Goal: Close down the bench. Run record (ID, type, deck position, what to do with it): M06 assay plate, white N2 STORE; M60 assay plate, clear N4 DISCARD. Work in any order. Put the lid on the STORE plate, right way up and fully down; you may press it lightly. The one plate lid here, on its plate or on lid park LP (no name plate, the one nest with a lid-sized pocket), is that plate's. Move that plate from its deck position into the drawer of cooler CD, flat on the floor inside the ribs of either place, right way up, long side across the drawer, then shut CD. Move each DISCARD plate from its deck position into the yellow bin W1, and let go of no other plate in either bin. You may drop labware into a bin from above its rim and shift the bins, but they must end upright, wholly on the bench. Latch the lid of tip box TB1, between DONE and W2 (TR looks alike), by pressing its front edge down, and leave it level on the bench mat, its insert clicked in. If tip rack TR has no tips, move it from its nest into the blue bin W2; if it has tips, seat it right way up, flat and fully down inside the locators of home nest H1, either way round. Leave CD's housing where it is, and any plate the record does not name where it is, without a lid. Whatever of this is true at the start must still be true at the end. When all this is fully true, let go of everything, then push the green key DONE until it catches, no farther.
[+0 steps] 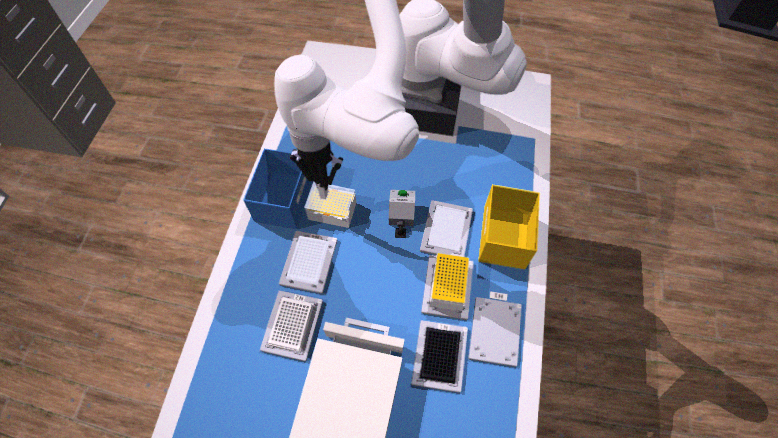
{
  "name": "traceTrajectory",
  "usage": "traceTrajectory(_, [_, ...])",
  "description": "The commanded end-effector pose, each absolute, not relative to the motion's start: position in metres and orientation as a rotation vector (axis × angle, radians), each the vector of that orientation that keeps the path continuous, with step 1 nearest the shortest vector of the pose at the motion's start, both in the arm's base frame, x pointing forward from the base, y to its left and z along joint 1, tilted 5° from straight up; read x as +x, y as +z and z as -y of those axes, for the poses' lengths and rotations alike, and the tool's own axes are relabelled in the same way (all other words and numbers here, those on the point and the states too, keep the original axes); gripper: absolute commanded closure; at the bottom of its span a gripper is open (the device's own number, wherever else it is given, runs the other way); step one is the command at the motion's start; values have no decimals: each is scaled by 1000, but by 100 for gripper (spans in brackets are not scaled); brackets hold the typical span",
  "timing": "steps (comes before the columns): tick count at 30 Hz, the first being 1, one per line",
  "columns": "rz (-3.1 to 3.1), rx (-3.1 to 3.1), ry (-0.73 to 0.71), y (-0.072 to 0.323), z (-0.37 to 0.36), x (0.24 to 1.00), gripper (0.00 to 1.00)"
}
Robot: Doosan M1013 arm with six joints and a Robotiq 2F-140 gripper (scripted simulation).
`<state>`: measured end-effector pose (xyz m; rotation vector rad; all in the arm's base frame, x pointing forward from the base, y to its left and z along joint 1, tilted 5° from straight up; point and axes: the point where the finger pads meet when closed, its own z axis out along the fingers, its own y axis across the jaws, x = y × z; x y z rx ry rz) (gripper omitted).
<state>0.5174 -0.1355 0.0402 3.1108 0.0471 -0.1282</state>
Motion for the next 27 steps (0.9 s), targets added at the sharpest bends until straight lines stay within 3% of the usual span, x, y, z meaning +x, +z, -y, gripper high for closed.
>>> traceTrajectory(1, [-47,3111,-128,40,136,517,100])
traceTrajectory(27, [-47,3111,-128,70,135,520,100])
